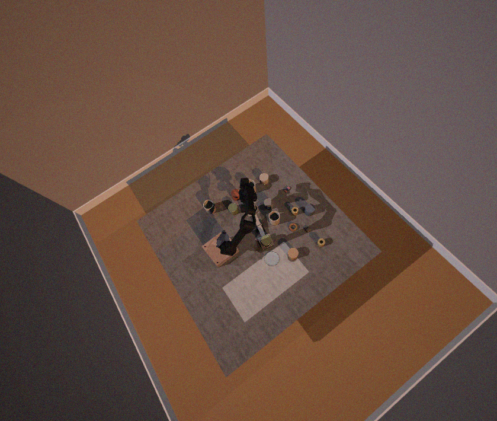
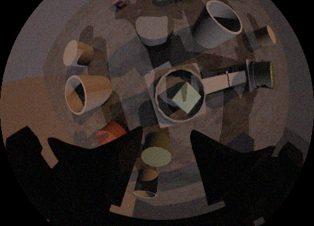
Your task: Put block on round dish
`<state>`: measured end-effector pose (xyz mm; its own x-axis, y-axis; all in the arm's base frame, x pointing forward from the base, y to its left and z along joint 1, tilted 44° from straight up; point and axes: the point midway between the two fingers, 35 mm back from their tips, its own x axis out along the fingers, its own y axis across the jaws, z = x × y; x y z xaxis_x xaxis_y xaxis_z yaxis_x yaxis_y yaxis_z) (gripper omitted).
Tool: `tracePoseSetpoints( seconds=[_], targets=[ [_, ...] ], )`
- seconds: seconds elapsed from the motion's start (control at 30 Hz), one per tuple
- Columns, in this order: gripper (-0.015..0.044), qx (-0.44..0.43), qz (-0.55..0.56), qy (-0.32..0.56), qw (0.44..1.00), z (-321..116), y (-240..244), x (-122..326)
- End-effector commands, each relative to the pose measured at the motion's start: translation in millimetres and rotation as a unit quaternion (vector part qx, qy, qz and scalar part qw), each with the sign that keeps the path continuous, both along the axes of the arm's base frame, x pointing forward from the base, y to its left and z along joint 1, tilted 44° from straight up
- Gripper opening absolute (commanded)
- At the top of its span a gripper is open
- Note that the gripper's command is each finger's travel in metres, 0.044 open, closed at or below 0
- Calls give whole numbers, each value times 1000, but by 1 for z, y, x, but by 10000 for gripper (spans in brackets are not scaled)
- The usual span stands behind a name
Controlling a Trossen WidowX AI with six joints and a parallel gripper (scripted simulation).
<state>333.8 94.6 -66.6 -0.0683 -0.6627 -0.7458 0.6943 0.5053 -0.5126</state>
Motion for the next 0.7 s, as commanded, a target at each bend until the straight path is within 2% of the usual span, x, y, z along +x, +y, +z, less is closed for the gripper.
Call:
tracePoseSetpoints(
  seconds=[0.0,0.43,0.67],
  targets=[
    [260,-10,-57,-47,997,7,-7,3],
    [260,-35,-223,-184,956,26,-25,11],
    [260,-36,-232,-191,953,27,-26,11]
  ],
)
